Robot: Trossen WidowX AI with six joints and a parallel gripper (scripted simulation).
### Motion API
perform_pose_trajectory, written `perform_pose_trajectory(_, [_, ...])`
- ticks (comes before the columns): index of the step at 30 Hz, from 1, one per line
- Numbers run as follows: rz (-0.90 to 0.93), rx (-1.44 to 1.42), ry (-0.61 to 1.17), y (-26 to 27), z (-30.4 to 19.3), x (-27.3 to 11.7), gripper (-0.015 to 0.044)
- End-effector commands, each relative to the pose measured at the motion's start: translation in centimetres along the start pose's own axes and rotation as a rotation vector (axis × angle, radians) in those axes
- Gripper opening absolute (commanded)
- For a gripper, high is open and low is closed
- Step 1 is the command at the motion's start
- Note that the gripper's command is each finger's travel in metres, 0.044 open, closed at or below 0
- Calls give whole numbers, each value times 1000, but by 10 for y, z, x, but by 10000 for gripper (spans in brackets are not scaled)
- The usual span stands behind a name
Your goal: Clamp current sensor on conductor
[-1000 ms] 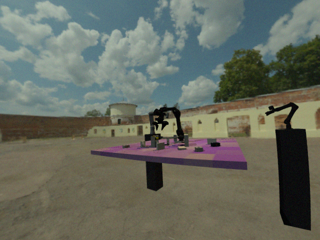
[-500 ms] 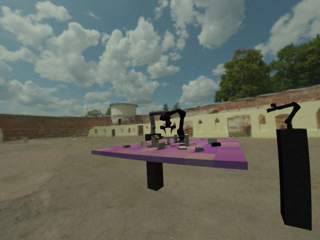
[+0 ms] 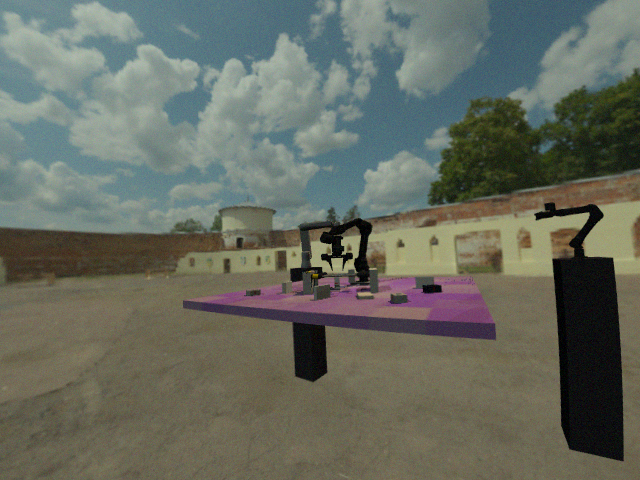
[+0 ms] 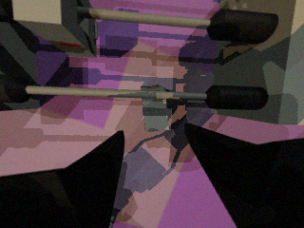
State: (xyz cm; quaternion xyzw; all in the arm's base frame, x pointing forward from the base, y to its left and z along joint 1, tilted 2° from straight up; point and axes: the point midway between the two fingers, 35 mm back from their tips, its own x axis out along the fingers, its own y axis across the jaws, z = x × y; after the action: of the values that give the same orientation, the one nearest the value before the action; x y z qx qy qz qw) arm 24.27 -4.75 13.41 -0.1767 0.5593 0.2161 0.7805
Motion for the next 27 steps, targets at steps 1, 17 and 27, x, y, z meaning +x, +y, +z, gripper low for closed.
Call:
perform_pose_trajectory(1, [8, 1, 3, 1, -1, 10, 286])
perform_pose_trajectory(17, [8, 1, 2, 2, -1, 36, 286])
perform_pose_trajectory(27, [8, 1, 2, 3, -2, 50, 286])
